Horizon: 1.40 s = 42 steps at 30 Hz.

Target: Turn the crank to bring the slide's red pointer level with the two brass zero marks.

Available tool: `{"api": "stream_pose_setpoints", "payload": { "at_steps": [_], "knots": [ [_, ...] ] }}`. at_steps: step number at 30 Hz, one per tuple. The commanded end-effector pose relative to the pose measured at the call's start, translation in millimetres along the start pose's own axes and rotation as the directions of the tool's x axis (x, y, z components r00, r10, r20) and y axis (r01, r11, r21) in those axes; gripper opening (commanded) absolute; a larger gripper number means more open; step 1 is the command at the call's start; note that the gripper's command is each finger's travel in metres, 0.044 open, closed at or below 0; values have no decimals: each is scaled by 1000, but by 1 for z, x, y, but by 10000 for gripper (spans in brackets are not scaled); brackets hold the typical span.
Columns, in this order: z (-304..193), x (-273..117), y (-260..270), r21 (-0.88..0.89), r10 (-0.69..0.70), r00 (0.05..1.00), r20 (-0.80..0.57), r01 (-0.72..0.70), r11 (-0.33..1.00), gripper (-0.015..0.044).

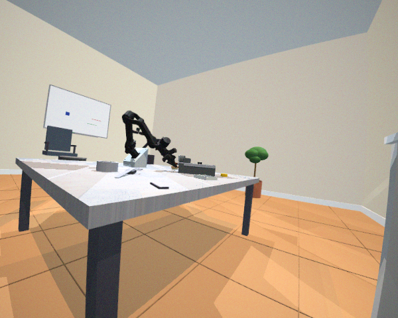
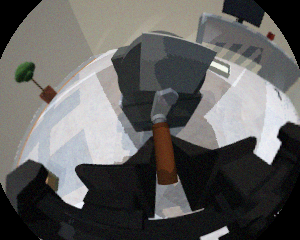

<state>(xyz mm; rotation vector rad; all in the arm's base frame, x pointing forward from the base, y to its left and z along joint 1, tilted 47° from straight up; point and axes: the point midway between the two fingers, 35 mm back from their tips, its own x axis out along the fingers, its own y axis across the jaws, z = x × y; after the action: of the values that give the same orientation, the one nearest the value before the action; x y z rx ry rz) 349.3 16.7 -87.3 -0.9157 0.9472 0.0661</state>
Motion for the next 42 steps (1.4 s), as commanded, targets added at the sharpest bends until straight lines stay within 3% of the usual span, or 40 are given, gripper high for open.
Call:
{"api": "stream_pose_setpoints", "payload": {
  "at_steps": [1, 42],
  "knots": [
    [-1, 1, -9, 14, -19, 1000, -7, 19, 1000, 0],
    [-1, 0, -16, 14, -19, 1000, -7, 19, 1000, 0]
  ]
}}
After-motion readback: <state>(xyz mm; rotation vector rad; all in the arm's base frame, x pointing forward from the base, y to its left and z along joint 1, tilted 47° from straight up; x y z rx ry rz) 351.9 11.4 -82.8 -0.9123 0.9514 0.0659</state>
